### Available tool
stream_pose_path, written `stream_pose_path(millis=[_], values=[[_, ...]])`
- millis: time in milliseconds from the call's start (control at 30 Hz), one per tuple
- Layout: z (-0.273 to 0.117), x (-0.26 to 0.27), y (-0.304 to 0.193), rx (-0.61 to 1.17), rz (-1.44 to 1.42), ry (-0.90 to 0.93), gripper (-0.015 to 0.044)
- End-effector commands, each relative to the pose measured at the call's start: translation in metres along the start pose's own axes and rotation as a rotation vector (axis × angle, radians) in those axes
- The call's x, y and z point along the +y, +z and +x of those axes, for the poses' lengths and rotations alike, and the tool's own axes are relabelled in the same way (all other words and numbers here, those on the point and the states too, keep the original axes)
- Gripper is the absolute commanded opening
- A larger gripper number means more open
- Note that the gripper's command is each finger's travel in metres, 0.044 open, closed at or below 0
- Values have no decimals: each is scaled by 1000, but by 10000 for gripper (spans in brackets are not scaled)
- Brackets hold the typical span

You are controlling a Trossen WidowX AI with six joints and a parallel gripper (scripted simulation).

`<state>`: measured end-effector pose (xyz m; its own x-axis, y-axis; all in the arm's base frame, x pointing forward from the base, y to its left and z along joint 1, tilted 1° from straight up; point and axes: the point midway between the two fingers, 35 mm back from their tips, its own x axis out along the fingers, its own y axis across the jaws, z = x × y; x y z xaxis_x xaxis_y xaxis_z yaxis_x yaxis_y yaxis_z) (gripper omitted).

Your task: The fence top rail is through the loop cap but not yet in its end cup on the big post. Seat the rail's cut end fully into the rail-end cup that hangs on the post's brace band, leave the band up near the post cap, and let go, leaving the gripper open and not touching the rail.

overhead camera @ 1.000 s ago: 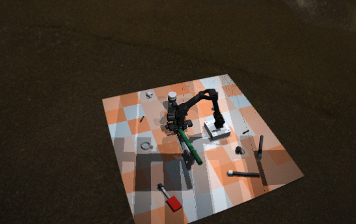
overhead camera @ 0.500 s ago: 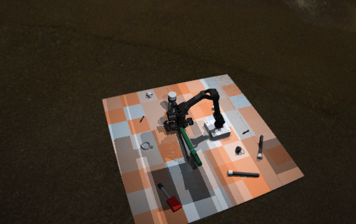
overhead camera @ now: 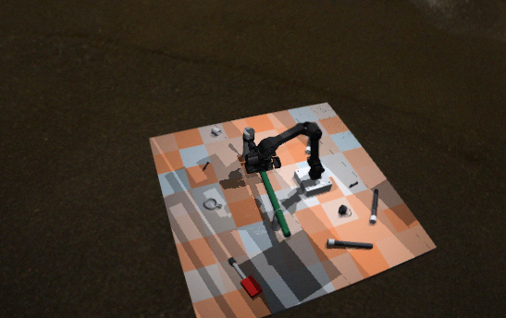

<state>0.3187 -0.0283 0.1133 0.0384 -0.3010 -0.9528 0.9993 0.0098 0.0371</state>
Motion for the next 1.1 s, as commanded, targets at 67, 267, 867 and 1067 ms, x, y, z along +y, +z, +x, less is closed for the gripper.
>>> stream_pose_path(millis=[67,267,867,1067], values=[[1,0,0,3,-2,0,0],[0,0,1,3,-2,0,0],[-6,2,10,3,-2,-1,0],[-2,1,18,6,-2,-5,0]])
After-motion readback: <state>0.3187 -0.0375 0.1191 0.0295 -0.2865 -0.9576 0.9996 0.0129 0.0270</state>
